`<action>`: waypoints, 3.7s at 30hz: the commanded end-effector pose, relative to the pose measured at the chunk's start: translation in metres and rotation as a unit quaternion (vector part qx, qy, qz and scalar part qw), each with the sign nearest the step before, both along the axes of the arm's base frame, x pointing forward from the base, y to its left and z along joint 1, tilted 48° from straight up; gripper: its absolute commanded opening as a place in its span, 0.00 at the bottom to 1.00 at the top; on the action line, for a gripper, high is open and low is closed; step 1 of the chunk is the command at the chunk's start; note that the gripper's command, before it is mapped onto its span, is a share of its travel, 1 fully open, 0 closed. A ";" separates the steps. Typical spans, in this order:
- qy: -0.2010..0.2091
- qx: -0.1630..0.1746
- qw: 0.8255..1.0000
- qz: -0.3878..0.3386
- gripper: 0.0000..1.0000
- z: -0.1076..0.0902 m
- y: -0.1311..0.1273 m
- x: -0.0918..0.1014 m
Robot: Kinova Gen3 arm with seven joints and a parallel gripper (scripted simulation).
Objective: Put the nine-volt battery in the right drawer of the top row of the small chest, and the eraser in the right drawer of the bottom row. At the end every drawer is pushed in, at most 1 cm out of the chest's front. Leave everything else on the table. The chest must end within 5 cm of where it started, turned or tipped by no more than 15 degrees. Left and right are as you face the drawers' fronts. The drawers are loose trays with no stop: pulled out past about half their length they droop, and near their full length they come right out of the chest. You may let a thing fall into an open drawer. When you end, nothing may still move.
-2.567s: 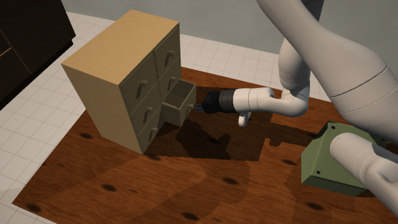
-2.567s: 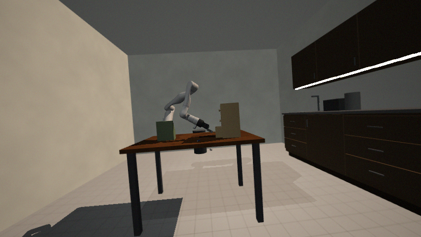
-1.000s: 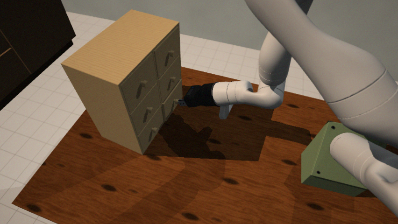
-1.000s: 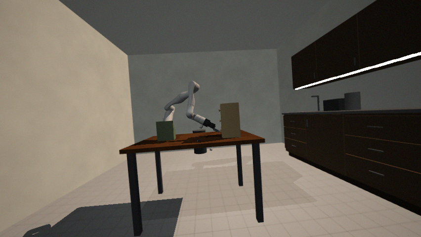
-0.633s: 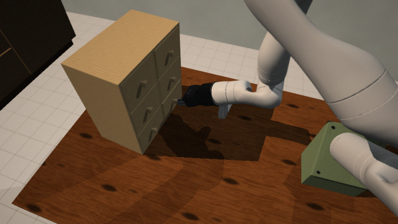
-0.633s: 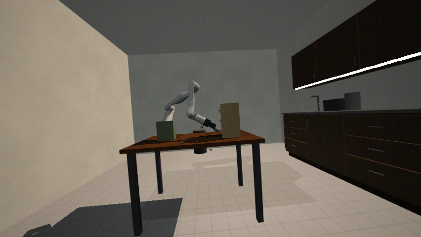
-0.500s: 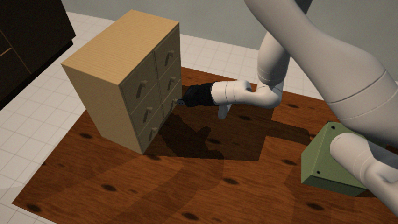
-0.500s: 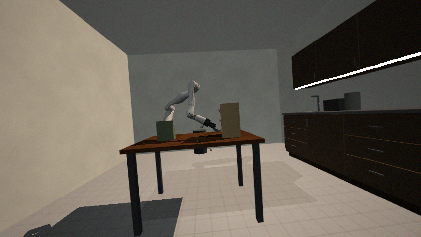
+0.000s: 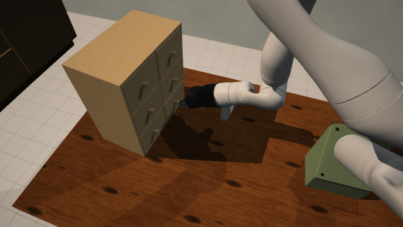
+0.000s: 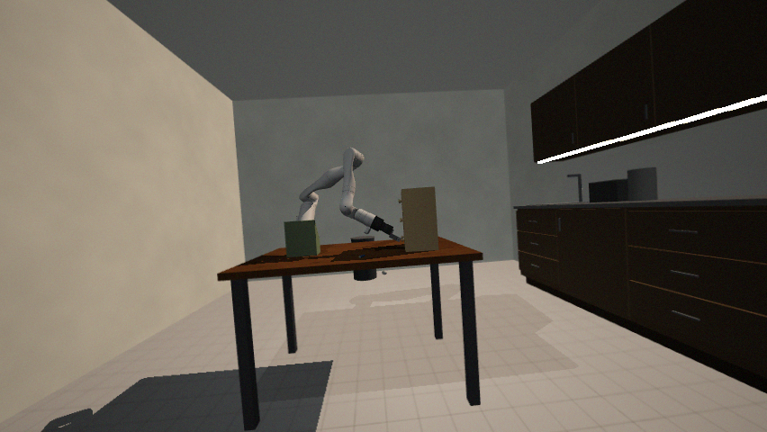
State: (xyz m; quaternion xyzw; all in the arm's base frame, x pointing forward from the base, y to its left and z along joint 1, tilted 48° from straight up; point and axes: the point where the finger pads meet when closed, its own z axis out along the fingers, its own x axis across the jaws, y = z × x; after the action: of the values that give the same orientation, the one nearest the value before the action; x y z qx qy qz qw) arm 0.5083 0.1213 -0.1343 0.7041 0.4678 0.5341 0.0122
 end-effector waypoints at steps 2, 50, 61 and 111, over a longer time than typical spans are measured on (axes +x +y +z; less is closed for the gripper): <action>-0.002 -0.001 1.000 -0.001 0.00 0.001 -0.001 0.002; -0.002 -0.001 1.000 -0.001 0.00 0.005 -0.007 -0.037; -0.002 -0.001 1.000 -0.001 0.00 0.008 -0.010 -0.049; 0.014 -0.001 1.000 0.017 0.00 0.059 -0.066 -0.088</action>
State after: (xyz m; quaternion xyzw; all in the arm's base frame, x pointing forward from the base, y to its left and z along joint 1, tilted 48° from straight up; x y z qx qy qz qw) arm 0.4176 0.0585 -0.0785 0.7056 0.4775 0.5235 -0.0058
